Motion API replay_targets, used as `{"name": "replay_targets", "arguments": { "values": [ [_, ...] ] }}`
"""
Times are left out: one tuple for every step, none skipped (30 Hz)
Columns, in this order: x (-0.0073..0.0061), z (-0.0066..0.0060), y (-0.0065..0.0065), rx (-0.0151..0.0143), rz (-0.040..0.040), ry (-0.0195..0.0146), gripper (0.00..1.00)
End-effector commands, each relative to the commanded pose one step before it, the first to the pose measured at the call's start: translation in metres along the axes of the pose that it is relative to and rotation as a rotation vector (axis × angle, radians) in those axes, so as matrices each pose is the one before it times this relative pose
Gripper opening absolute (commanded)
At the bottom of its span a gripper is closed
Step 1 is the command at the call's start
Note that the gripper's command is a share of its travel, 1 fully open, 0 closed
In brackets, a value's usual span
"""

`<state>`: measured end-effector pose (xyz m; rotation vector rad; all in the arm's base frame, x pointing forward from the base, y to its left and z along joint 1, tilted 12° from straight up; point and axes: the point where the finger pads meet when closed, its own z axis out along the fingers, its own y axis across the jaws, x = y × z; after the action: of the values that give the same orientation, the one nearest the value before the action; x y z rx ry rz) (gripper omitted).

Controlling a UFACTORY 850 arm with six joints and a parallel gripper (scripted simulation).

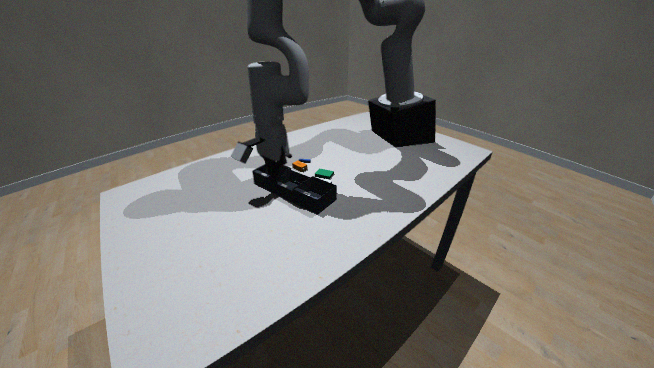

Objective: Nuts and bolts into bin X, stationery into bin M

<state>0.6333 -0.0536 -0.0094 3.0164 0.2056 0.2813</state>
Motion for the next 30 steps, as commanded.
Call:
{"name": "replay_targets", "arguments": {
  "values": [
    [0.00093, -0.00313, 0.00012, -0.0005, 0.00007, 0.00203, 0.07],
    [0.0, 0.0, 0.0, 0.0, 0.0, 0.0, 0.07],
    [0.00003, -0.00135, 0.00001, 0.00002, 0.0, -0.00001, 0.07],
    [-0.00002, -0.00132, -0.00001, -0.00002, 0.0, 0.00001, 0.07],
    [0.00004, -0.00135, 0.00002, 0.00003, 0.0, -0.00002, 0.07],
    [0.0, -0.00133, 0.0, -0.00001, 0.0, 0.0, 0.07],
    [0.0, -0.00133, 0.0, 0.0, 0.0, 0.0, 0.07],
    [0.0, -0.00133, 0.0, 0.0, 0.0, 0.0, 0.07],
    [0.0, -0.00133, 0.0, 0.0, 0.0, 0.0, 0.07],
    [0.0, -0.00133, 0.0, 0.0, 0.0, 0.0, 0.07],
    [0.0, -0.00133, 0.0, 0.0, 0.0, 0.0, 0.07],
    [0.0, -0.00133, 0.0, 0.0, 0.0, 0.0, 0.07],
    [0.0, -0.00133, 0.0, 0.0, 0.0, 0.0, 0.07],
    [0.0, -0.00133, 0.0, 0.0, 0.0, 0.0, 0.07],
    [0.0, -0.00133, 0.0, 0.0, 0.0, 0.0, 0.07],
    [0.0, -0.00133, 0.0, 0.0, 0.0, 0.0, 0.07],
    [0.0, -0.00133, 0.0, 0.0, 0.0, 0.0, 0.07],
    [0.0, 0.0, 0.0, 0.0, 0.0, 0.0, 0.07],
    [0.0, 0.0, 0.0, 0.0, 0.0, 0.0, 0.07],
    [0.00002, -0.00134, 0.00001, 0.00001, 0.0, -0.00001, 0.07],
    [0.0, -0.00133, 0.0, 0.0, 0.0, 0.0, 0.07],
    [0.0, -0.00133, 0.0, 0.0, 0.0, 0.0, 0.07],
    [0.0, -0.00133, 0.0, 0.0, 0.0, 0.0, 0.07],
    [0.0, -0.00133, 0.0, 0.0, 0.0, 0.0, 0.07],
    [0.0, -0.004, 0.0, -0.00001, 0.0, 0.00001, 0.07],
    [0.0, -0.004, 0.0, 0.0, 0.0, 0.00001, 0.07],
    [0.00001, -0.004, 0.0, 0.0, 0.0, 0.0, 0.07],
    [0.00001, -0.004, 0.0, 0.0, 0.0, 0.0, 0.07],
    [0.00001, -0.004, 0.0, 0.0, 0.0, 0.0, 0.07],
    [0.00001, -0.004, 0.0, 0.0, 0.0, 0.0, 0.07]
  ]
}}
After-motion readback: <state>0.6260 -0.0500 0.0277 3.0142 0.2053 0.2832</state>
